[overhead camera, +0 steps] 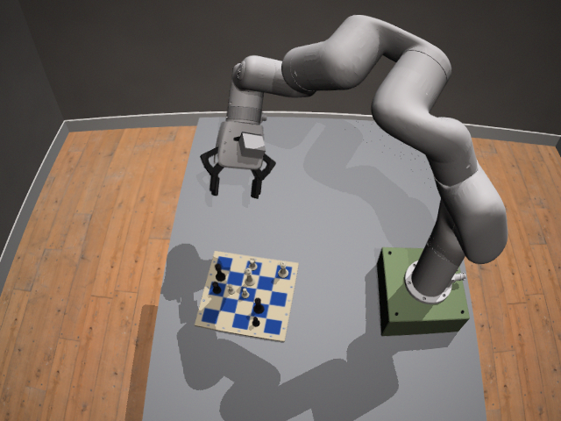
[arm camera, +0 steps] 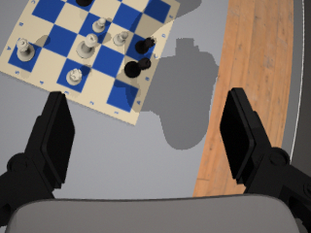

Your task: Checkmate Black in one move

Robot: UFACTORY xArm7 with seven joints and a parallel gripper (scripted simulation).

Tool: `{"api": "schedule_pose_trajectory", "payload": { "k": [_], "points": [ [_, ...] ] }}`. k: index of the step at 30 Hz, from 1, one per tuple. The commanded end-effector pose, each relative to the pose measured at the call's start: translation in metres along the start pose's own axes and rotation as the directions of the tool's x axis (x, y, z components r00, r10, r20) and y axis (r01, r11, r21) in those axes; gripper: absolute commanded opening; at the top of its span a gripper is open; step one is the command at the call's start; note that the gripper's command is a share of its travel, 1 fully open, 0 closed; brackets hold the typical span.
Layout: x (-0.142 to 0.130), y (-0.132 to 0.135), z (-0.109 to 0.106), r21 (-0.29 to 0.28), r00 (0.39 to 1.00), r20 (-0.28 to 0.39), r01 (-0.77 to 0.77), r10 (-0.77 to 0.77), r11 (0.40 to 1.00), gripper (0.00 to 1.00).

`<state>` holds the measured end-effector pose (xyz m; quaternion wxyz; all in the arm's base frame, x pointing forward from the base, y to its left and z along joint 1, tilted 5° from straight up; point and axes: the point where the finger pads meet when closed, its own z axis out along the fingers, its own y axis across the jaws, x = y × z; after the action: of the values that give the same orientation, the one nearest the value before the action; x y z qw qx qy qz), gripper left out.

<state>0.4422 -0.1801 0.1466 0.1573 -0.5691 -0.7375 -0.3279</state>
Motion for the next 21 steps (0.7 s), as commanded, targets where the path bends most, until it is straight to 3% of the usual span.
{"api": "schedule_pose_trajectory", "payload": {
  "k": [1,3,6,9,10,11,12,13,15,17,18,21],
  "points": [
    [0.000,0.001,-0.001,-0.001,1.000,0.001,0.001,-0.001,1.000,1.00],
    [-0.030,-0.024,0.012,0.011,0.988,-0.102,-0.115,0.115,0.993,1.00],
    [-0.030,-0.024,0.012,0.011,0.988,-0.102,-0.115,0.115,0.993,1.00],
    [-0.056,-0.051,0.026,0.020,0.952,-0.216,-0.220,0.219,0.975,1.00],
    [-0.056,-0.051,0.026,0.020,0.952,-0.216,-0.220,0.219,0.975,1.00],
    [-0.068,-0.065,0.033,0.024,0.925,-0.274,-0.266,0.262,0.964,1.00],
    [-0.068,-0.065,0.033,0.024,0.925,-0.274,-0.266,0.262,0.964,1.00],
    [-0.077,-0.079,0.039,0.026,0.895,-0.331,-0.308,0.299,0.951,1.00],
    [-0.077,-0.079,0.039,0.026,0.895,-0.331,-0.308,0.299,0.951,1.00],
    [-0.092,-0.105,0.051,0.030,0.829,-0.435,-0.379,0.353,0.925,1.00],
    [-0.092,-0.105,0.051,0.030,0.829,-0.435,-0.379,0.353,0.925,1.00],
    [-0.101,-0.126,0.061,0.031,0.765,-0.519,-0.430,0.382,0.902,1.00]
  ]
}}
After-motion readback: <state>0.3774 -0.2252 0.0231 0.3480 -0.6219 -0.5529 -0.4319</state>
